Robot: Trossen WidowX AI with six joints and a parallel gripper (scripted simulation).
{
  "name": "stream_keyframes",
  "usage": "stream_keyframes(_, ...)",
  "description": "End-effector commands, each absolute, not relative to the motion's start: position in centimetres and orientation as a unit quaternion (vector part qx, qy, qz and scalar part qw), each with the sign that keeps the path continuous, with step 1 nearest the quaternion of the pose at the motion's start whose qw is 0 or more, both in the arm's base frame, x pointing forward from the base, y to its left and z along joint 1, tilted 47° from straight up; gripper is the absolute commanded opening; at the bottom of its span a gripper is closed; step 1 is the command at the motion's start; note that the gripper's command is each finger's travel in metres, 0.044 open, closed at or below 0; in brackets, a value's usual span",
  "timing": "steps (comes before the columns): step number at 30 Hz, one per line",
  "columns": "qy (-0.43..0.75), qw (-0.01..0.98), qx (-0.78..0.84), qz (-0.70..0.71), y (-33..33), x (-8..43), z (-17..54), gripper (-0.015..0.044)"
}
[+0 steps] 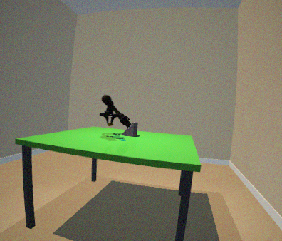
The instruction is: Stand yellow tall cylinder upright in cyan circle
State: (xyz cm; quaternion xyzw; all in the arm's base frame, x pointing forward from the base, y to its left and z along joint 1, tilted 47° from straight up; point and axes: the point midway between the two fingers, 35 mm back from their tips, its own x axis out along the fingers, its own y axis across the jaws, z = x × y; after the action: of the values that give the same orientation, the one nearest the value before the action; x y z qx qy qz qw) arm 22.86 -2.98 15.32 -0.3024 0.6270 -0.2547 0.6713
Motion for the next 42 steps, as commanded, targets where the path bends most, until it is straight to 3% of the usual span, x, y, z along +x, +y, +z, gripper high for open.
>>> stream_keyframes(1,0.627,0.671,-0.301,-0.256,-2.5,22.7,15.9,0.0105)
stream_keyframes(42,0.68,0.562,-0.467,-0.055,4.4,28.5,11.8,0.0105)
